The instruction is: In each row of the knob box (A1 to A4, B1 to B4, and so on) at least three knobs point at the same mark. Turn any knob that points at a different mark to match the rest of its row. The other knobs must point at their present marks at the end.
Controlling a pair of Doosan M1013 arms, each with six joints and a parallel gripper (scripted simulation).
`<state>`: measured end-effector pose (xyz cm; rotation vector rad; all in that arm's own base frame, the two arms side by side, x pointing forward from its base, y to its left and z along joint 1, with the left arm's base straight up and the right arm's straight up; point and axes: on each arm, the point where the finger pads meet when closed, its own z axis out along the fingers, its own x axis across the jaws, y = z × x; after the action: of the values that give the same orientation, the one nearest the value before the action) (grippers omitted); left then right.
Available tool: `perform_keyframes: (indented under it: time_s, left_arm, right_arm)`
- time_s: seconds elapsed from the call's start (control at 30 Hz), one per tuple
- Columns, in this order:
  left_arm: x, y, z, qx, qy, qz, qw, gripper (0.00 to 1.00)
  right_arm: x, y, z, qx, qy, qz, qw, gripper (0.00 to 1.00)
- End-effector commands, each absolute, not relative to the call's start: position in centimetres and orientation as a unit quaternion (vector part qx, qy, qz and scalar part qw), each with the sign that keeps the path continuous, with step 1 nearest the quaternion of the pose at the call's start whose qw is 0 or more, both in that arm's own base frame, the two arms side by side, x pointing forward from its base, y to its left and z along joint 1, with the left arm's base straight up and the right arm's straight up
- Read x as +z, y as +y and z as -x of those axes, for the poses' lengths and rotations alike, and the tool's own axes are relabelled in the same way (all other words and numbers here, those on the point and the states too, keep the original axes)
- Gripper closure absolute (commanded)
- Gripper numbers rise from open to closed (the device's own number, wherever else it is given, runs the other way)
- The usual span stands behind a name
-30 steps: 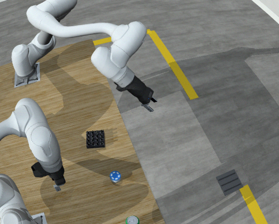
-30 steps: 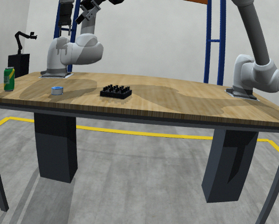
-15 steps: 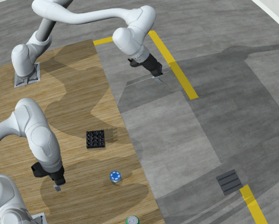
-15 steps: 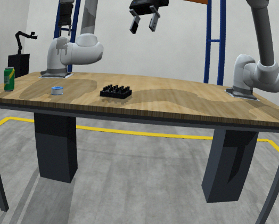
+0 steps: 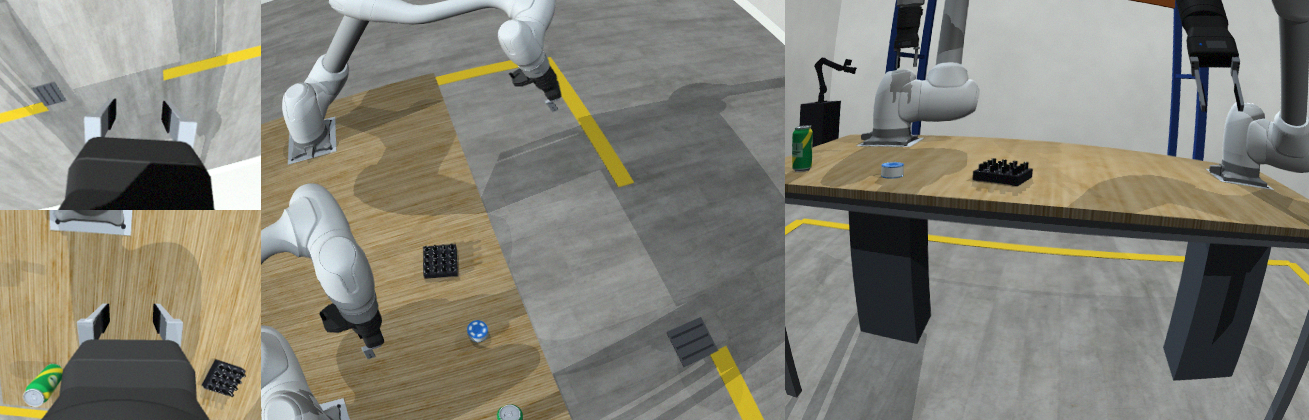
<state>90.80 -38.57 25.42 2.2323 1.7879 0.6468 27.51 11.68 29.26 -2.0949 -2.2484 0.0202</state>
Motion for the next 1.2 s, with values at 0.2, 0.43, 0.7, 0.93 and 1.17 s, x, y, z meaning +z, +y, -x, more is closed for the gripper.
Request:
perform_keyframes:
  time_s: [0.2,0.43,0.7,0.93,1.17]
  left_arm:
    - [23.2,-21.4,-91.3,0.194,0.678,-0.708,0.041,0.0]
    - [21.9,-11.5,-90.1,0.178,0.709,-0.682,0.015,0.0]
    - [20.1,1.9,-86.4,0.145,0.759,-0.635,-0.028,0.0]
    - [18.8,12.3,-81.6,0.114,0.796,-0.592,-0.058,0.0]
    - [17.7,20.9,-76.0,0.078,0.829,-0.547,-0.084,0.0]
  right_arm:
    - [29.3,11.7,-27.5,0.006,-0.731,0.681,0.034,0.0]
    - [29.3,11.7,-27.5,0.006,-0.731,0.681,0.034,0.0]
    - [29.3,11.7,-27.5,0.006,-0.731,0.681,0.034,0.0]
    - [29.3,11.7,-27.5,0.006,-0.731,0.681,0.034,0.0]
    - [29.3,11.7,-27.5,0.006,-0.731,0.681,0.034,0.0]
